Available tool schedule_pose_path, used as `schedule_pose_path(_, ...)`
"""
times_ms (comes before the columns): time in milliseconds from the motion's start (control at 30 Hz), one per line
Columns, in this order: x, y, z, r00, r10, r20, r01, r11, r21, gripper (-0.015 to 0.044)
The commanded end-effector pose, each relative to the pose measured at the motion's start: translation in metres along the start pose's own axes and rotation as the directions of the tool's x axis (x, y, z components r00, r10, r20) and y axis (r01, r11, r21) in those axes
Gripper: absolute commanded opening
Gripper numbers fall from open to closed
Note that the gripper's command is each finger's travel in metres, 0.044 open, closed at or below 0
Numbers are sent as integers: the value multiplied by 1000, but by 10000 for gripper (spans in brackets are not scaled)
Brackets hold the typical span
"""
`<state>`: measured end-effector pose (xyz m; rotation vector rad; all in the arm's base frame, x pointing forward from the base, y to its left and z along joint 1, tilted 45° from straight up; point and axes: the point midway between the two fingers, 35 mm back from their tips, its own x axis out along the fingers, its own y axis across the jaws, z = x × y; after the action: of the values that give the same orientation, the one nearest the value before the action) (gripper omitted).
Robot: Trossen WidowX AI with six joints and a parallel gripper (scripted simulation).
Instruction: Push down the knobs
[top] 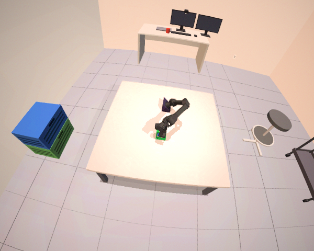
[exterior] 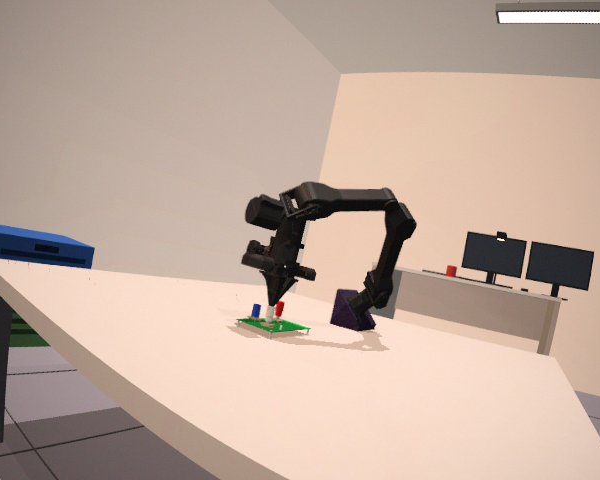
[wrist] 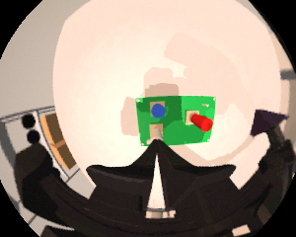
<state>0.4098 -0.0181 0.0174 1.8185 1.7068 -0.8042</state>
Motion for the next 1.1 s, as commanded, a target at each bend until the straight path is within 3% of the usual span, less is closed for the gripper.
schedule_pose_path(0,29,2,-5,999,-40,-5,40,999,-32,0)
schedule_pose_path(400,28,2,-5,999,-40,-5,40,999,-32,0)
schedule_pose_path(1067,-3,4,-5,999,-40,-3,40,999,-31,0)
